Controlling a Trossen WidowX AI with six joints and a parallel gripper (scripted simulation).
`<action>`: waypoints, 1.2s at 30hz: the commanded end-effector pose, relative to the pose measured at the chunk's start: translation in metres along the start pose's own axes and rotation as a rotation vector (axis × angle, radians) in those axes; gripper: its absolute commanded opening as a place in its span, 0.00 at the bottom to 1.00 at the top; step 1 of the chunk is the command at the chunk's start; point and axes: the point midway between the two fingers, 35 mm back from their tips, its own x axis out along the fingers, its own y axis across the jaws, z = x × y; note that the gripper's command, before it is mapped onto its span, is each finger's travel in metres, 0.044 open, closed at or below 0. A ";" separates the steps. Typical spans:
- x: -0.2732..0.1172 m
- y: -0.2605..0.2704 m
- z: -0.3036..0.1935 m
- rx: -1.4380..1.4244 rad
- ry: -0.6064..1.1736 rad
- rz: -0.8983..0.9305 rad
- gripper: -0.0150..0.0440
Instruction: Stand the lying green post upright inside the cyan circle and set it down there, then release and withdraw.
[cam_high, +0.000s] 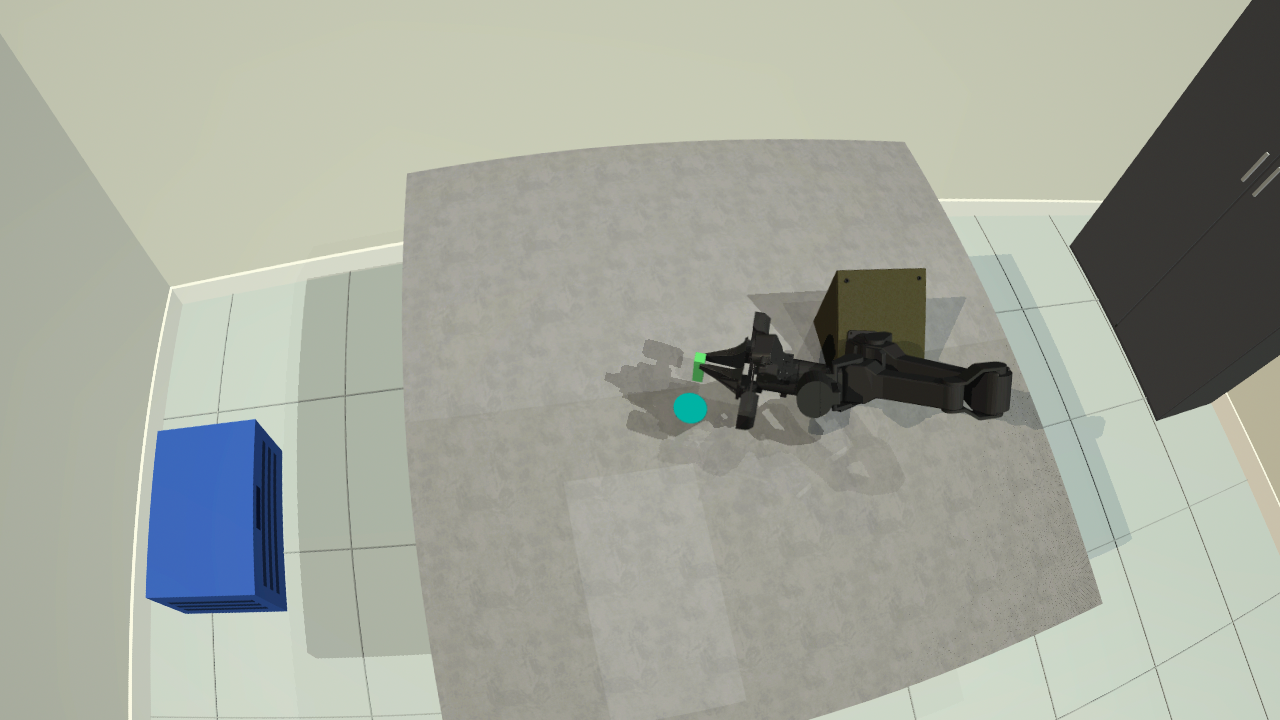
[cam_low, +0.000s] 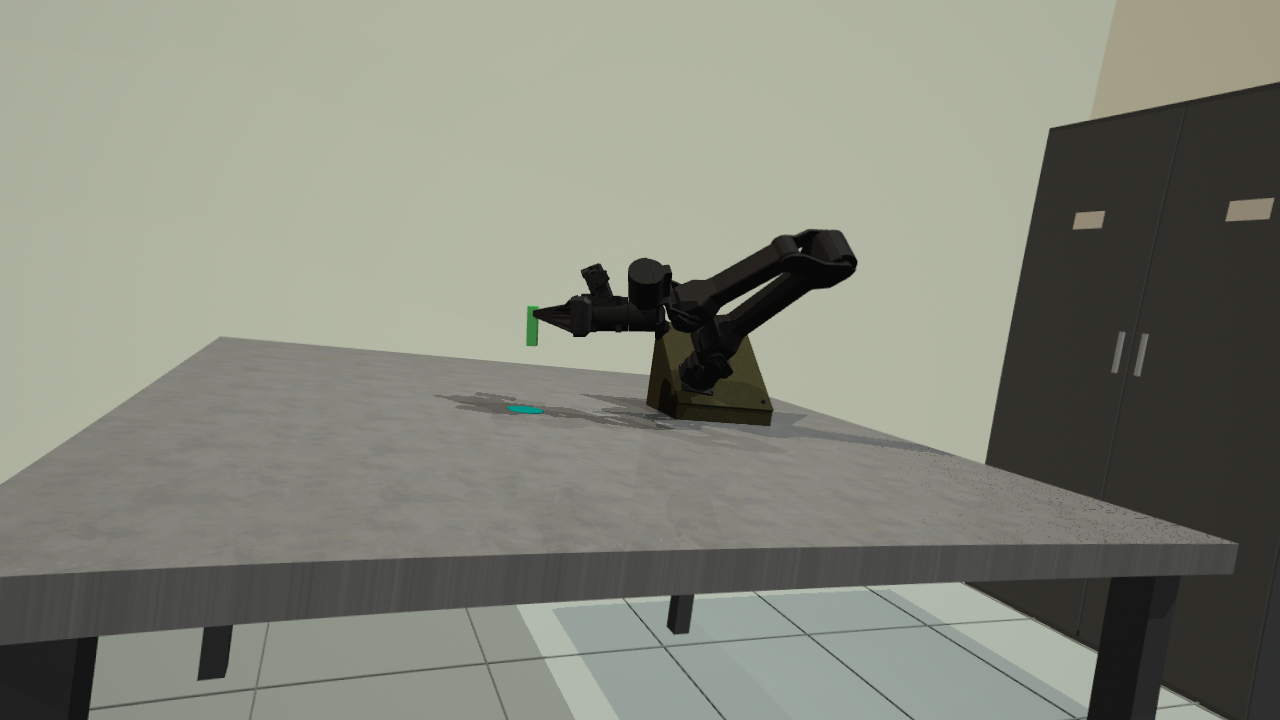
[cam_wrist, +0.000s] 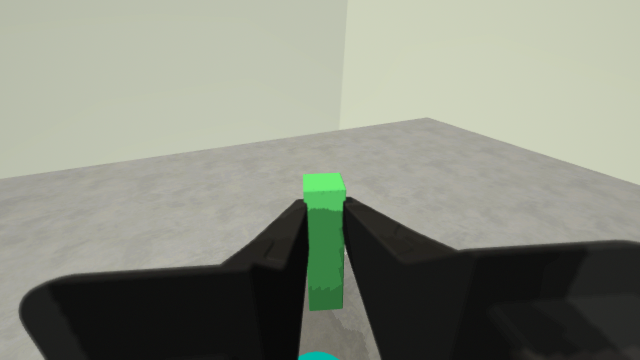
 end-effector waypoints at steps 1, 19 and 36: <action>-0.004 -0.001 0.000 0.024 -0.024 0.011 0.29; -0.007 -0.001 0.001 0.036 -0.039 0.019 0.29; 0.004 0.002 -0.030 0.040 -0.034 0.015 0.29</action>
